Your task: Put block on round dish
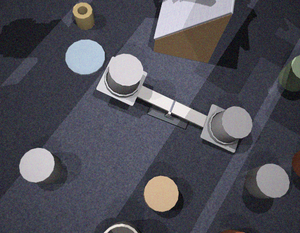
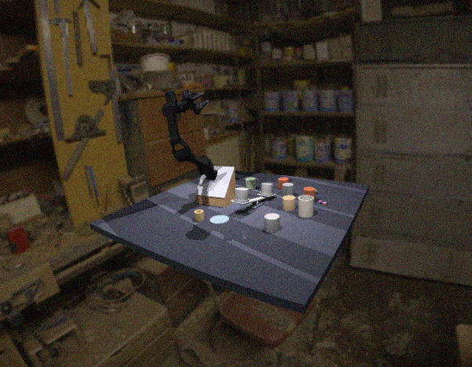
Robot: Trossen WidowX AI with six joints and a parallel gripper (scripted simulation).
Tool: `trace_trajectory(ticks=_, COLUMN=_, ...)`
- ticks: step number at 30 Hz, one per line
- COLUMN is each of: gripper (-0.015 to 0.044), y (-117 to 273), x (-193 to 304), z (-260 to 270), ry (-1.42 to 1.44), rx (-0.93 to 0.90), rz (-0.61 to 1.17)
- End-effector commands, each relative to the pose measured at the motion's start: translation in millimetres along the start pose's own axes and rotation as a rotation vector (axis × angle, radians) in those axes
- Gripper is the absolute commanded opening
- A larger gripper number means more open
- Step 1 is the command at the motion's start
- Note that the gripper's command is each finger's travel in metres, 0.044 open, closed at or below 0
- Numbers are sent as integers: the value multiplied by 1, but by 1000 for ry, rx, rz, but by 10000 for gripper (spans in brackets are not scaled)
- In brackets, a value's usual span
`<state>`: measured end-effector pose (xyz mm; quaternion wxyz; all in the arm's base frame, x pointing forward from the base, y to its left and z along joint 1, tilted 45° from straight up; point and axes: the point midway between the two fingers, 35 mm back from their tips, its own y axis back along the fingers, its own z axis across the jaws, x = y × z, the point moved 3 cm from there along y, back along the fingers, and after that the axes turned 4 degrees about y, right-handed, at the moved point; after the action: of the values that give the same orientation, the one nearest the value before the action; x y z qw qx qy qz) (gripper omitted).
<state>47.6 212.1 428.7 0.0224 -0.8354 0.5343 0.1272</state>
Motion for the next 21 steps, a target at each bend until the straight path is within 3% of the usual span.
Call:
trace_trajectory(ticks=1, gripper=426, y=0, x=0, z=0, ry=-4, rx=-3, rz=0)
trace_trajectory(ticks=10, gripper=440, y=-25, x=-2, z=38, ry=-121, rx=-69, rz=87)
trace_trajectory(ticks=21, gripper=440, y=-68, x=21, z=115, ry=-258, rx=-88, rz=316)
